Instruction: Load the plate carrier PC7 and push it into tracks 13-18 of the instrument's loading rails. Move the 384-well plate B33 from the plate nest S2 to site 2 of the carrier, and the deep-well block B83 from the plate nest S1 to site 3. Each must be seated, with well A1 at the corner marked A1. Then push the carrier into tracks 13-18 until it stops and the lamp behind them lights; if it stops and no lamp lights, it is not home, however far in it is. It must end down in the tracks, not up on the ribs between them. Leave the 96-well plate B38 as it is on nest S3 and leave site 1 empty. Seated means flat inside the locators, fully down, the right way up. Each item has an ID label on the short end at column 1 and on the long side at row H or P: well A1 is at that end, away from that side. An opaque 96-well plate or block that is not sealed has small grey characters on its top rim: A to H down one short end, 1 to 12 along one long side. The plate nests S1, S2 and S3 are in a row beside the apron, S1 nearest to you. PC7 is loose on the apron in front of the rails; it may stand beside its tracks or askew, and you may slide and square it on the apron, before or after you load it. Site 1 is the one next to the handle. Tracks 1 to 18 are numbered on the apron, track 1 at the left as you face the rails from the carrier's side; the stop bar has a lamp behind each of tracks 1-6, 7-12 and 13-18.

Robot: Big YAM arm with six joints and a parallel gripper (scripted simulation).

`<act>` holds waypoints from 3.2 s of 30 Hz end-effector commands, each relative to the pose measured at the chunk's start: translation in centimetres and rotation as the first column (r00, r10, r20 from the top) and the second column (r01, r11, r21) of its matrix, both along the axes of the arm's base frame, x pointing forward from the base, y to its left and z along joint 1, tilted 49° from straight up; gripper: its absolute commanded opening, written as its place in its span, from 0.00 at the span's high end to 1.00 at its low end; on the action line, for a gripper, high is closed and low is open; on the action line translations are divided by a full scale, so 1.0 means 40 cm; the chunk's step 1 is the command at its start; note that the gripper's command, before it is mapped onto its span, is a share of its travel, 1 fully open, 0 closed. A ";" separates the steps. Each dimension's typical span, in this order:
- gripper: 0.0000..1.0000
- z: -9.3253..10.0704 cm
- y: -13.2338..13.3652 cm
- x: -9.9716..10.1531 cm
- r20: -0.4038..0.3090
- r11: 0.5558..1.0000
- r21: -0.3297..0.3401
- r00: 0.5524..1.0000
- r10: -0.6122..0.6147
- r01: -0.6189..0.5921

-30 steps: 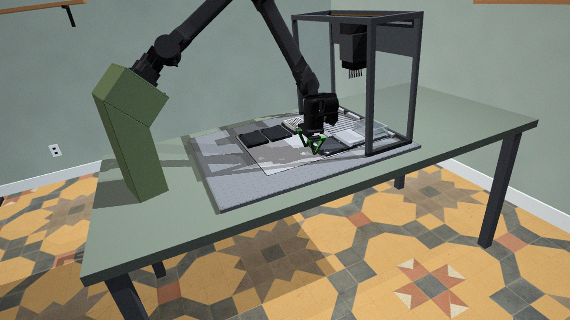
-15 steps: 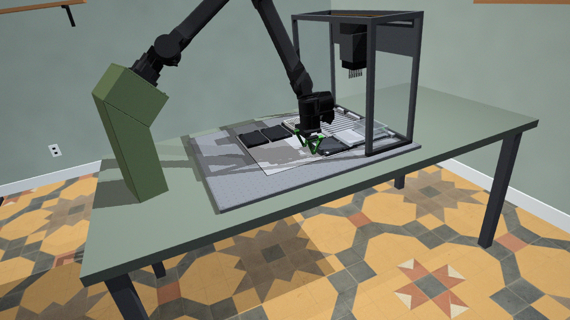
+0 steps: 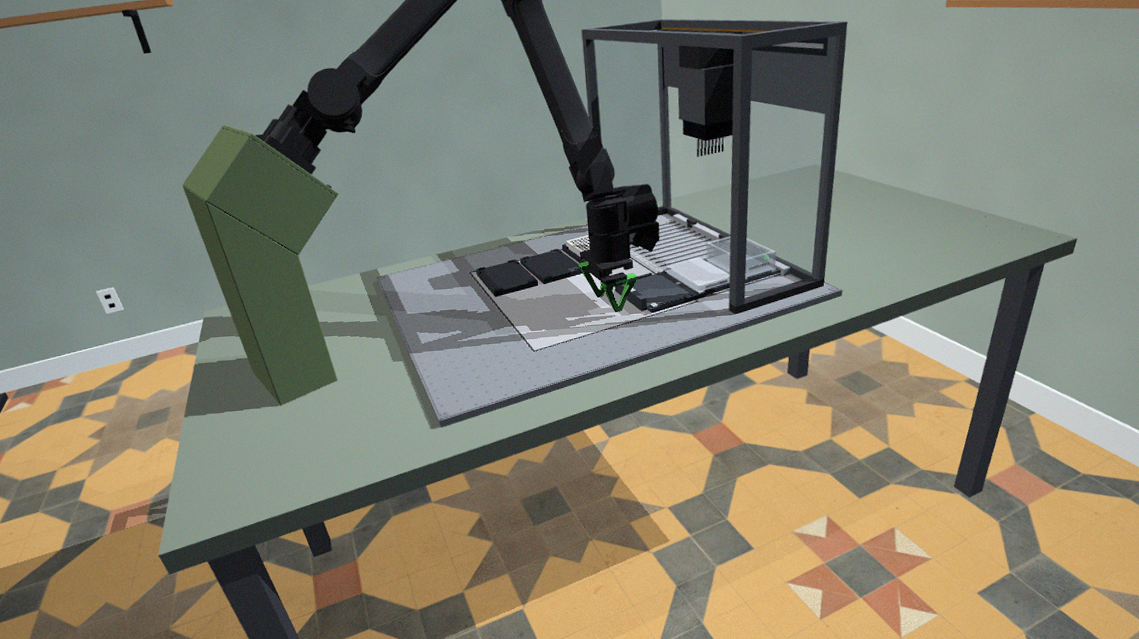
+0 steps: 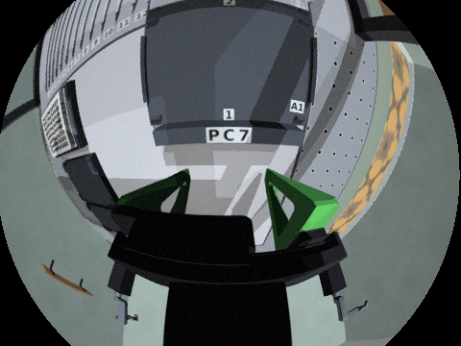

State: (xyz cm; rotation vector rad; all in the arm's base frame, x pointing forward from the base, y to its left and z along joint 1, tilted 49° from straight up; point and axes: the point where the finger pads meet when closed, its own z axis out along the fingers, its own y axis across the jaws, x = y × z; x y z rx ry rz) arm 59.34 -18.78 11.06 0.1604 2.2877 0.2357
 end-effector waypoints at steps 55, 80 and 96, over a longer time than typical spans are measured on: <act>0.00 0.305 -0.042 -0.327 -0.027 0.990 0.113 0.996 -0.082 0.085; 0.00 0.467 -0.087 -0.494 0.475 0.968 0.107 0.844 -0.249 0.225; 0.00 0.440 -0.067 -0.484 0.724 0.948 0.161 0.620 -0.302 0.274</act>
